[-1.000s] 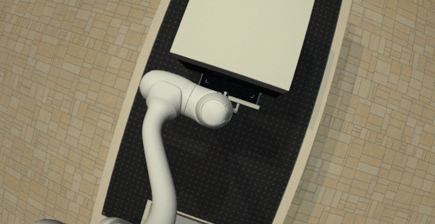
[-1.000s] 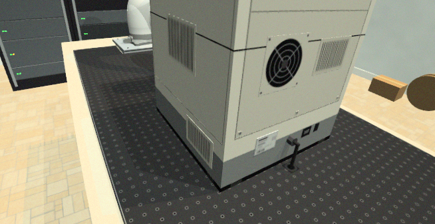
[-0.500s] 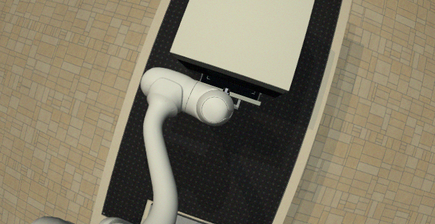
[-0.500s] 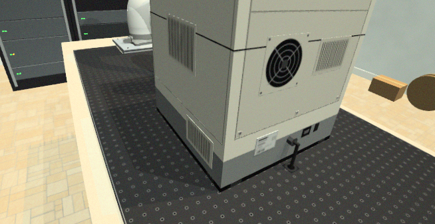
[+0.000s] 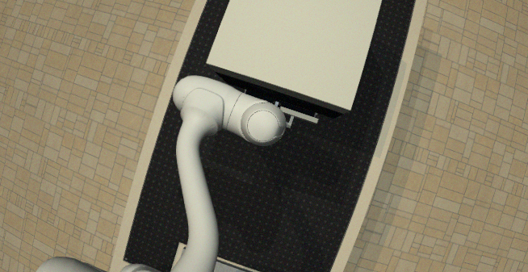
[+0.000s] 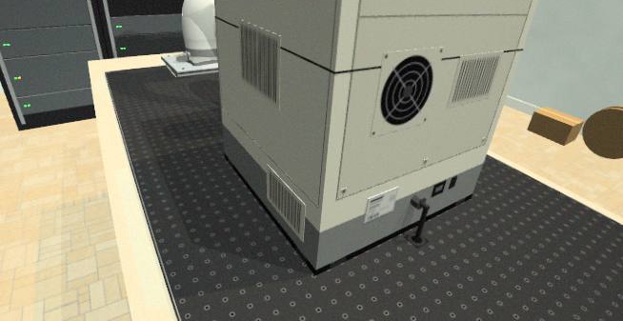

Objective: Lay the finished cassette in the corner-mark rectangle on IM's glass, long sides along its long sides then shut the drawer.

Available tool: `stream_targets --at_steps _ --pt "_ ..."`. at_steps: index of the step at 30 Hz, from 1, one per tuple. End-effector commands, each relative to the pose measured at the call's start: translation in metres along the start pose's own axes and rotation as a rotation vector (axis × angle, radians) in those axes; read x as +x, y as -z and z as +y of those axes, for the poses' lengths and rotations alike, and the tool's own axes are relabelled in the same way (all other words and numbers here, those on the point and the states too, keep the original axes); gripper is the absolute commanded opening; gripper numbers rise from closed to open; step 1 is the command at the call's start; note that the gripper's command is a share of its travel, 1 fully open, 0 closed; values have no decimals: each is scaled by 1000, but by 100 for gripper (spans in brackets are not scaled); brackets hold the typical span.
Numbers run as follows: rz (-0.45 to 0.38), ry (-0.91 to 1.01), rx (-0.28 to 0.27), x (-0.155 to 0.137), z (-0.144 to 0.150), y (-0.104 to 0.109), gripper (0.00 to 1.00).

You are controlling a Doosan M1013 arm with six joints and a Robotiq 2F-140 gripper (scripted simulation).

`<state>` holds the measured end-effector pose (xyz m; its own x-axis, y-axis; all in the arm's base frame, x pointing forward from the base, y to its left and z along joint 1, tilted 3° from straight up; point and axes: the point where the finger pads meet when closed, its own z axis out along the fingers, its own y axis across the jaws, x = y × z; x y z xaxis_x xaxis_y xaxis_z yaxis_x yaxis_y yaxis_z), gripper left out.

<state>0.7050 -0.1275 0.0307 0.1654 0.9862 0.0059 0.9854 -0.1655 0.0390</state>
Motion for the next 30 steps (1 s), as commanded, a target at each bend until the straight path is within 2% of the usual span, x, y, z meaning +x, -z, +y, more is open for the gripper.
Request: stream_targets --at_steps 1,12,30 --pt "0 0 0 0 3 0 10" --pt "0 0 0 0 15 -1 10" --pt "0 0 0 0 15 -1 10"
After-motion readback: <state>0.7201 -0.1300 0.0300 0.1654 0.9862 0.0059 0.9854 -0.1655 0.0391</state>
